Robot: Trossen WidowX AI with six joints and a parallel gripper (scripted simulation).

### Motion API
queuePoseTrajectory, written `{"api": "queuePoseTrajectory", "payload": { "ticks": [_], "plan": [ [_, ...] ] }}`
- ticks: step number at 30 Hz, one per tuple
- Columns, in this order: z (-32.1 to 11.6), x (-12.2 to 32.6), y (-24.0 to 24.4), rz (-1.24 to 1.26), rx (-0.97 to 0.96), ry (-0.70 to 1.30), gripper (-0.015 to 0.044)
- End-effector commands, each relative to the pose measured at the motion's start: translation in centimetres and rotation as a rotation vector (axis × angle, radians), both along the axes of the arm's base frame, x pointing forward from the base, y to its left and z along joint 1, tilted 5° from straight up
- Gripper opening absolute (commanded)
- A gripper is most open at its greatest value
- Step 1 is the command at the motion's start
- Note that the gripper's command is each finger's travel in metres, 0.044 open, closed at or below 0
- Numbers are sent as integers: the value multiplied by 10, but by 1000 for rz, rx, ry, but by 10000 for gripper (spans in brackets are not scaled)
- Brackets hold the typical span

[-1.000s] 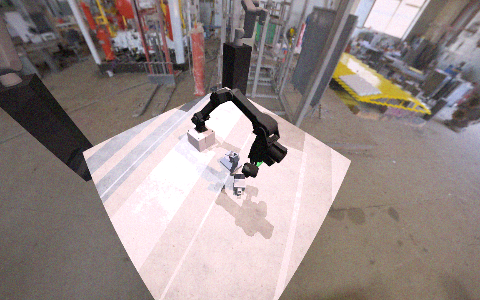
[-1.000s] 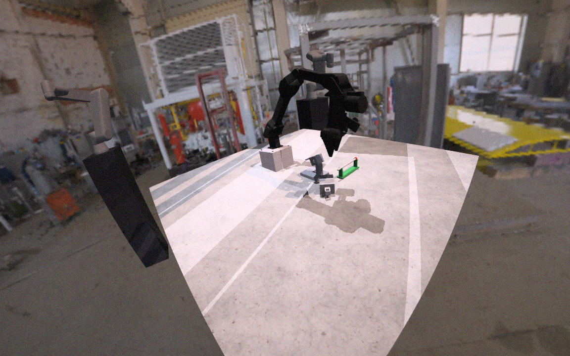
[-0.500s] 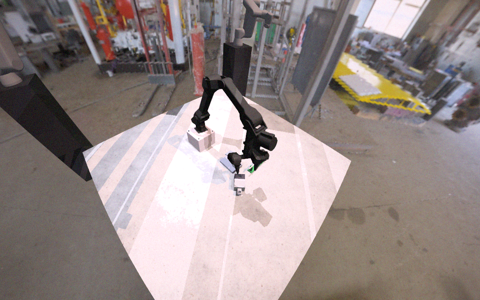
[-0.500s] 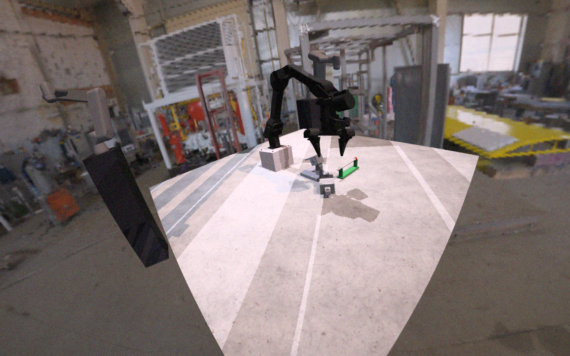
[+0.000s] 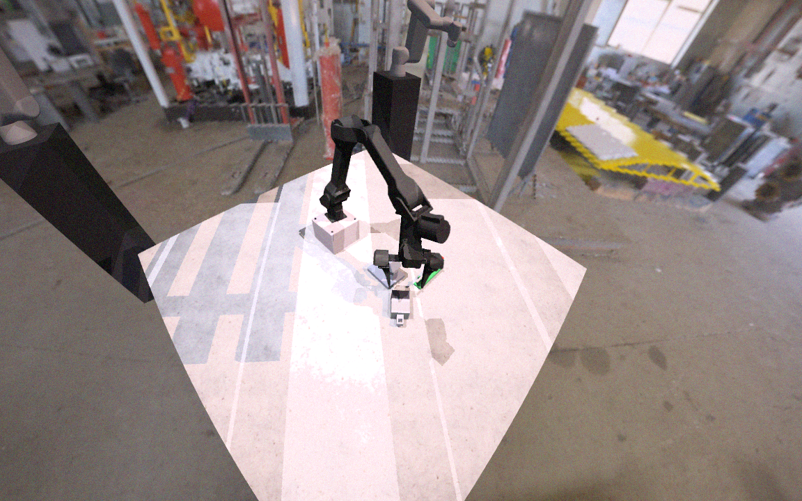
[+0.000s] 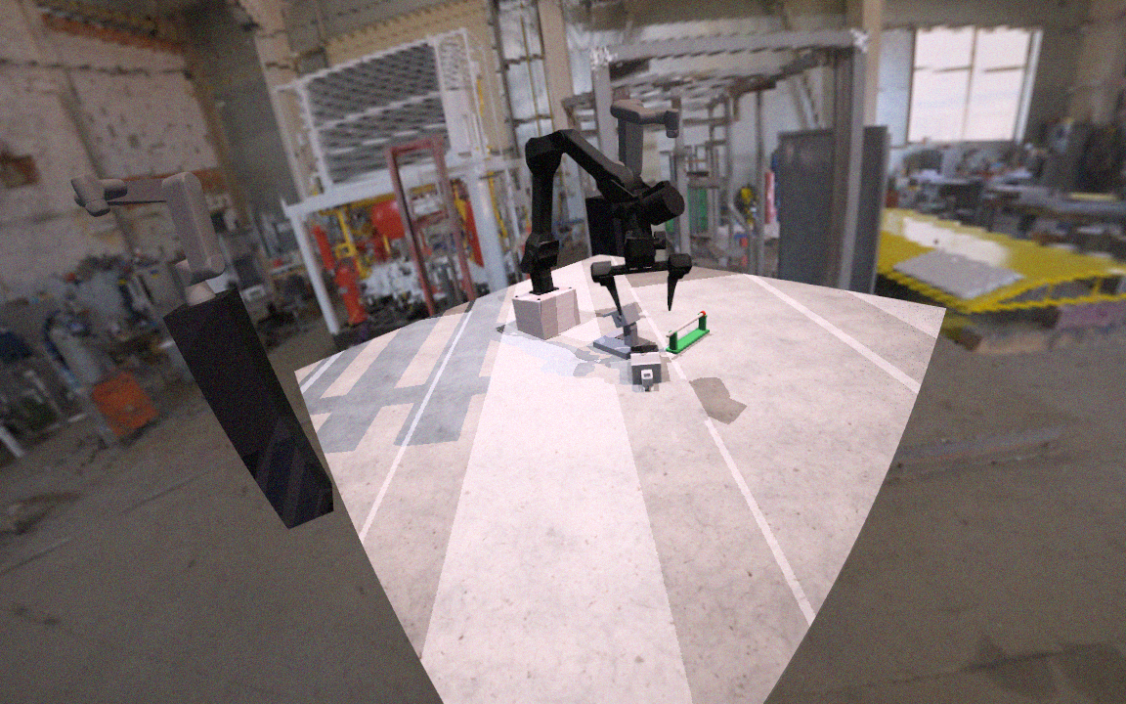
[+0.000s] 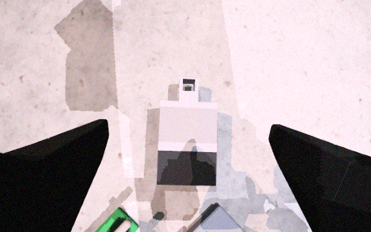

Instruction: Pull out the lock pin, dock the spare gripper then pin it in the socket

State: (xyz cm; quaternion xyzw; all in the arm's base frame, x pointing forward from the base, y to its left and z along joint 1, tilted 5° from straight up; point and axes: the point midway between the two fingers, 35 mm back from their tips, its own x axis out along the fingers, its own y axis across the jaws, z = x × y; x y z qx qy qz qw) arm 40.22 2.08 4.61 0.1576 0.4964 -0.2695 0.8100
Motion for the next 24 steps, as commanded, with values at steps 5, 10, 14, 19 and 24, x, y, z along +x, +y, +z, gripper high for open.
{"api": "queuePoseTrajectory", "payload": {
  "ticks": [5, 10, 14, 19, 24],
  "plan": [
    [-48, -7, 0, -12, -2, 5, 440],
    [-70, -12, 1, -12, -2, 5, 440],
    [-73, -12, 1, -12, -2, 5, 440],
    [-81, -12, 1, -12, -2, 5, 440],
    [-89, -12, 1, -12, -2, 5, 440]
  ]
}}
